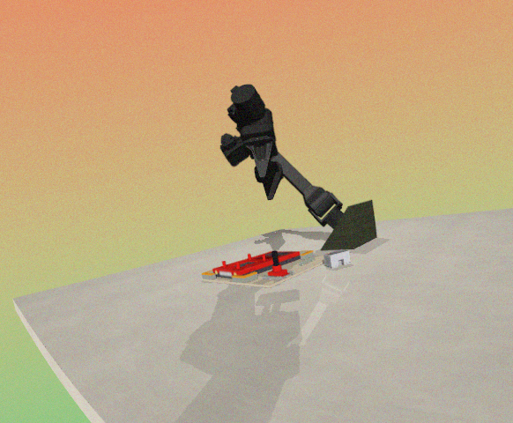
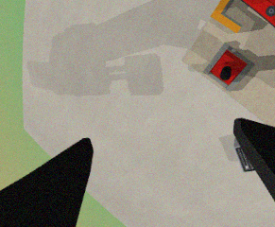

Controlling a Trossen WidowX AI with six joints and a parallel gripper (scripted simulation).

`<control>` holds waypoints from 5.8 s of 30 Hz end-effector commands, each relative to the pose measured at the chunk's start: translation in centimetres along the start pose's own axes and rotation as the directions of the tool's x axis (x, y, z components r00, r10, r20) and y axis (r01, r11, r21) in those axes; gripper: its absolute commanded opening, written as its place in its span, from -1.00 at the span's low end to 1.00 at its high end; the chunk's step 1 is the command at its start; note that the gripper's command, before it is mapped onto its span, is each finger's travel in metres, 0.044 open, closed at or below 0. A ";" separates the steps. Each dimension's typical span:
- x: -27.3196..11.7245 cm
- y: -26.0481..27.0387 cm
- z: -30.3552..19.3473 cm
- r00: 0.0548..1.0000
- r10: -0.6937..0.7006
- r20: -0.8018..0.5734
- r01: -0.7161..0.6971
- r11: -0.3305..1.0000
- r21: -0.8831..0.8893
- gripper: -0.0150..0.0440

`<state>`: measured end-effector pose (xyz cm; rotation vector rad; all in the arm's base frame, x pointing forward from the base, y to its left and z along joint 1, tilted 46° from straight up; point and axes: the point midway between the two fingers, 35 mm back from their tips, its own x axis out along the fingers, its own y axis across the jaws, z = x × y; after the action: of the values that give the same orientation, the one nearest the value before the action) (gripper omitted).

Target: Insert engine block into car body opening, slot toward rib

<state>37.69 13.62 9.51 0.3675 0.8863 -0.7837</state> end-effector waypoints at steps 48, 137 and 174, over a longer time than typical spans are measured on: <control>11.2 -12.2 -12.8 0.876 -0.481 -0.023 0.433 0.807 -0.402 1.00; 2.8 -6.5 -7.2 0.884 -0.465 -0.045 0.384 0.779 -0.496 -0.49; 5.1 -10.6 3.3 0.892 -0.450 -0.037 0.322 0.692 -0.646 -0.49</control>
<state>33.51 3.10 7.24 -0.3488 1.3770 -0.8003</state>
